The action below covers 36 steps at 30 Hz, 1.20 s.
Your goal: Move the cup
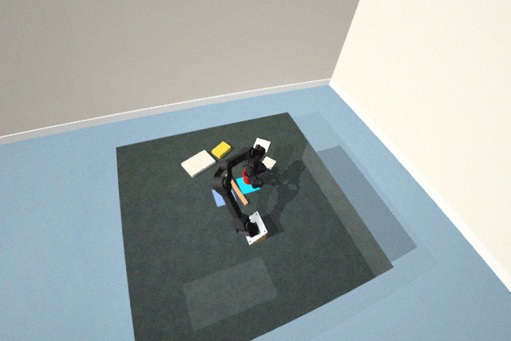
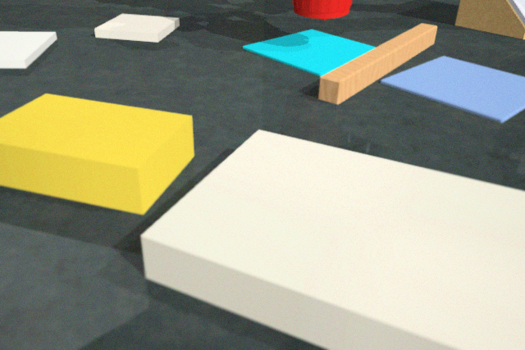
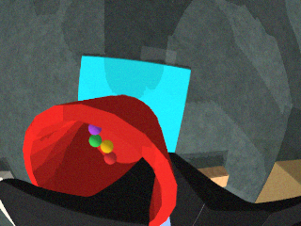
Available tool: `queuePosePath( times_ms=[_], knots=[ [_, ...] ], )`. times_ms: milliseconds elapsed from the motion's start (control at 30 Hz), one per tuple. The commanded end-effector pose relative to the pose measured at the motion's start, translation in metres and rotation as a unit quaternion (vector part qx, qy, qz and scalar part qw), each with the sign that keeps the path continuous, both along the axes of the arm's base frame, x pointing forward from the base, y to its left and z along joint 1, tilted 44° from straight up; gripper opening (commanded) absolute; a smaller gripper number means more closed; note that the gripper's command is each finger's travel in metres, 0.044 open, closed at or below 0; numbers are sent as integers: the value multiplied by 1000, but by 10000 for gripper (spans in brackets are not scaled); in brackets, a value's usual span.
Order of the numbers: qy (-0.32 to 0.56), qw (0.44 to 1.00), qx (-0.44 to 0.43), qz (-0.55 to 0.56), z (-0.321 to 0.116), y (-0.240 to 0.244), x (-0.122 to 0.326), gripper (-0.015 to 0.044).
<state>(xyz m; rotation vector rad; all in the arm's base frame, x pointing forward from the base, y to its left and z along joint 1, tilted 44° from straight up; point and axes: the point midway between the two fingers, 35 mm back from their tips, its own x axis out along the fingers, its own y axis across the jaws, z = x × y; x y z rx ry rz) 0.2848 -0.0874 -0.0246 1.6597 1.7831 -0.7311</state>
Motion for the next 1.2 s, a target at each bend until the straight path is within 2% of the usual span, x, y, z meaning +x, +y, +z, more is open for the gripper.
queuePosePath(
  times_ms=[0, 633, 1133, 1167],
  knots=[
    [4, 1000, 3, -1, -5, 6, -1, 0],
    [4, 1000, 4, -1, -27, 24, -3, 0],
    [1, 1000, 1, 1, -26, 22, -2, 0],
    [1, 1000, 1, 1, -26, 22, -2, 26]
  ],
)
